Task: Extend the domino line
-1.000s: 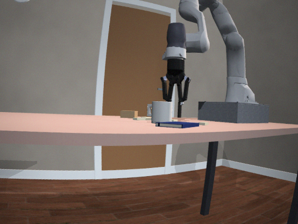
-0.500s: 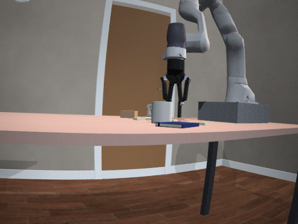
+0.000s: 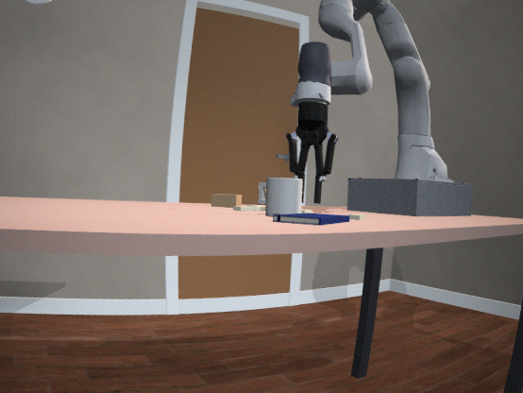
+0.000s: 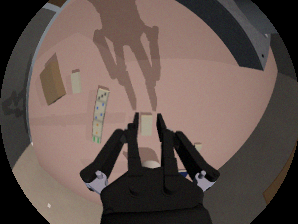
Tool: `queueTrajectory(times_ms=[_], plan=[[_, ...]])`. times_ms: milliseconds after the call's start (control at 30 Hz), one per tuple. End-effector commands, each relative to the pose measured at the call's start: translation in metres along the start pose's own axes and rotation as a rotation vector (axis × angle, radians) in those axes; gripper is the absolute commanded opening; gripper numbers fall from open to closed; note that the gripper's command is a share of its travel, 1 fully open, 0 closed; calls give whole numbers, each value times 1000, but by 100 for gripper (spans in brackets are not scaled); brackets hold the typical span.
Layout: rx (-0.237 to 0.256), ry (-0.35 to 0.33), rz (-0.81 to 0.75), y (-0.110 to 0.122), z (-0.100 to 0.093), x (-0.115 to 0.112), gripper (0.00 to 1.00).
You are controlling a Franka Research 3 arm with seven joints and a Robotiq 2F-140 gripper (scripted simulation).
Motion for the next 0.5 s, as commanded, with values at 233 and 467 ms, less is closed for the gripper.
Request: queueTrajectory(times_ms=[233,467], plan=[[-19,-75,-28,2,-6,-11,33],[-19,-75,-28,2,2,-10,33]])
Point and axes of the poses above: the point where the finger pads meet when closed, its own z axis out along the fingers, its own y axis across the jaws, x = y × z, the point moved 3 cm from there along -z, back along the fingers, and after that the axes turned 14 degrees about z, right-handed, at the moved point
